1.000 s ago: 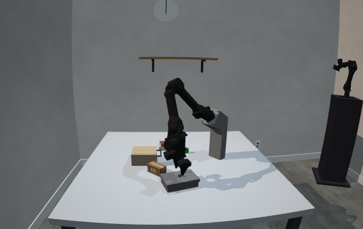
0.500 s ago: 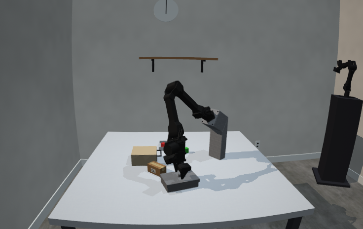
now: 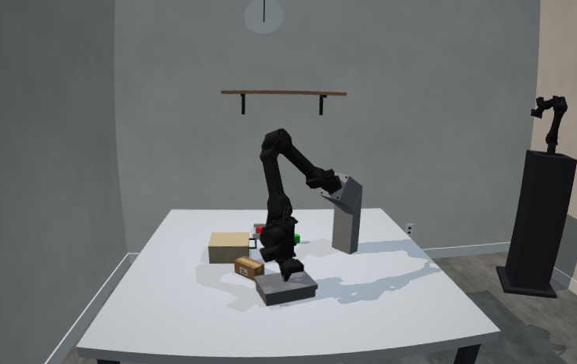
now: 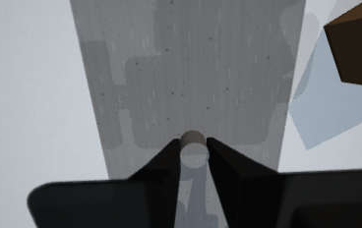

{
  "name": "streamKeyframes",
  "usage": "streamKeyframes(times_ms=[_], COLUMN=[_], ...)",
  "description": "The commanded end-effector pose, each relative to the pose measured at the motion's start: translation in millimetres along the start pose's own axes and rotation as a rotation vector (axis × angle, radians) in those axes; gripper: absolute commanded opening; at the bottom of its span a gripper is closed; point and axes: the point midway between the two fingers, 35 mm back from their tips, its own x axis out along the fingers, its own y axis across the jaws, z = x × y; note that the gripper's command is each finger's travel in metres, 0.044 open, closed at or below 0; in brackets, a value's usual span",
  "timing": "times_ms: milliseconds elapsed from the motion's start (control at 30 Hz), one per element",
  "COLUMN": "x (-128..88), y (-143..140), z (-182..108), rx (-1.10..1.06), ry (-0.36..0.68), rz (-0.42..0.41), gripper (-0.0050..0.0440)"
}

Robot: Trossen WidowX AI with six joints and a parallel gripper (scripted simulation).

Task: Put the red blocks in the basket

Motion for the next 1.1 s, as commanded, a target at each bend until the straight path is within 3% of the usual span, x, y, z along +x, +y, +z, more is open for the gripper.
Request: streamKeyframes(times_ms=[0, 367, 633, 900, 1000, 1067], x=[-4, -19, -72, -77, -78, -78], y=[0, 0, 0, 0, 11, 21], z=[-1, -1, -1, -1, -28, -45], rx=[-0.004, -0.004, -0.004, -0.004, -0.204, -0.223], ry=[0.004, 0.004, 0.004, 0.004, 0.004, 0.004], rz=[0.000, 0.000, 0.000, 0.000, 0.000, 0.000], gripper=[0.0000, 0.0000, 0.0000, 0.0000, 0.0000, 0.0000])
